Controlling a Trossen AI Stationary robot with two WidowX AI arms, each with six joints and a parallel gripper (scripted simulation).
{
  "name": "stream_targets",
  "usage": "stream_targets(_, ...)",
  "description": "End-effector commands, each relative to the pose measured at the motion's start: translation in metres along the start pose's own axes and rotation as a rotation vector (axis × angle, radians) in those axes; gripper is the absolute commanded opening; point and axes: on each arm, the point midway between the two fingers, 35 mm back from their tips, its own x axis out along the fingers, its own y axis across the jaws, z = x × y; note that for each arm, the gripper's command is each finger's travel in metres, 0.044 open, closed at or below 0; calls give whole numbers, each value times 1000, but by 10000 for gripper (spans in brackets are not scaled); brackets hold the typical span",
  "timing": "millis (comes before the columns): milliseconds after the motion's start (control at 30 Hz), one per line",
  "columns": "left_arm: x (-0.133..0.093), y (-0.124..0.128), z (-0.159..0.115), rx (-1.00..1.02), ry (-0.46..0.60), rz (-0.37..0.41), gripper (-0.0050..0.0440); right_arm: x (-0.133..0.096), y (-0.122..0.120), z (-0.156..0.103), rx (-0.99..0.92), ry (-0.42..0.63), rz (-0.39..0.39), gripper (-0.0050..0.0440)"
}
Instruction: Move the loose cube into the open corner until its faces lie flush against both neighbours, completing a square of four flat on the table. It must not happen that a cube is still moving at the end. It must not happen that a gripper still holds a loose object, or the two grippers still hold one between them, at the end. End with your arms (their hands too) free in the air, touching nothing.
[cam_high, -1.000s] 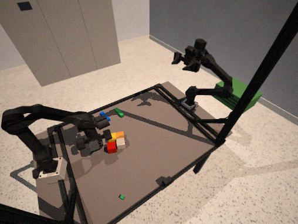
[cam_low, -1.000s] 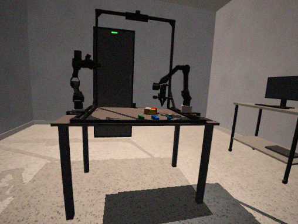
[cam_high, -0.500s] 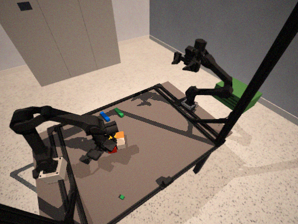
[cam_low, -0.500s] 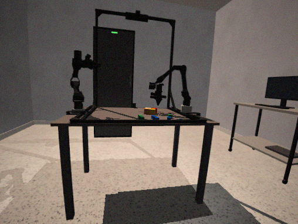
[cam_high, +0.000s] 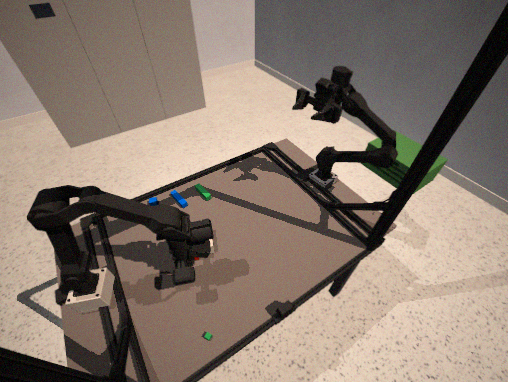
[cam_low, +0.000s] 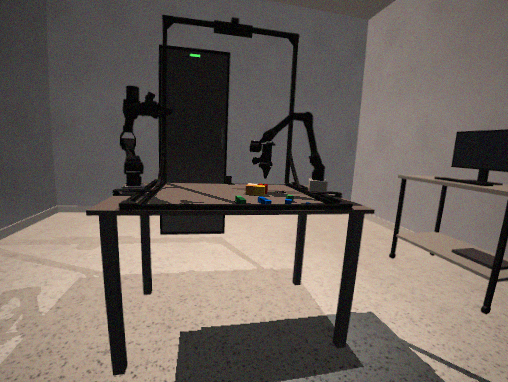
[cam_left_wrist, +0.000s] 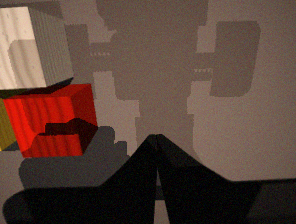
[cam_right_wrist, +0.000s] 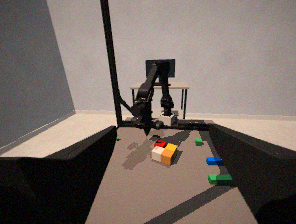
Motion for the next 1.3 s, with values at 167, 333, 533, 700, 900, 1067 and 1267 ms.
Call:
stream_targets(167,42,-1,0,-18,13,1,0,0,1,0,5,0,3,400)
stream_targets(333,54,-1,0,-18,13,1,0,0,1,0,5,0,3,400)
stream_targets(533,54,-1,0,-18,13,1,0,0,1,0,5,0,3,400)
stream_targets(700,54,-1,0,-18,13,1,0,0,1,0,5,0,3,400)
stream_targets(900,54,-1,0,-18,13,1,0,0,1,0,5,0,3,400)
stream_targets(1067,54,-1,0,-18,13,1,0,0,1,0,5,0,3,400)
stream_targets(1267,54,1,0,-18,13,1,0,0,1,0,5,0,3,400)
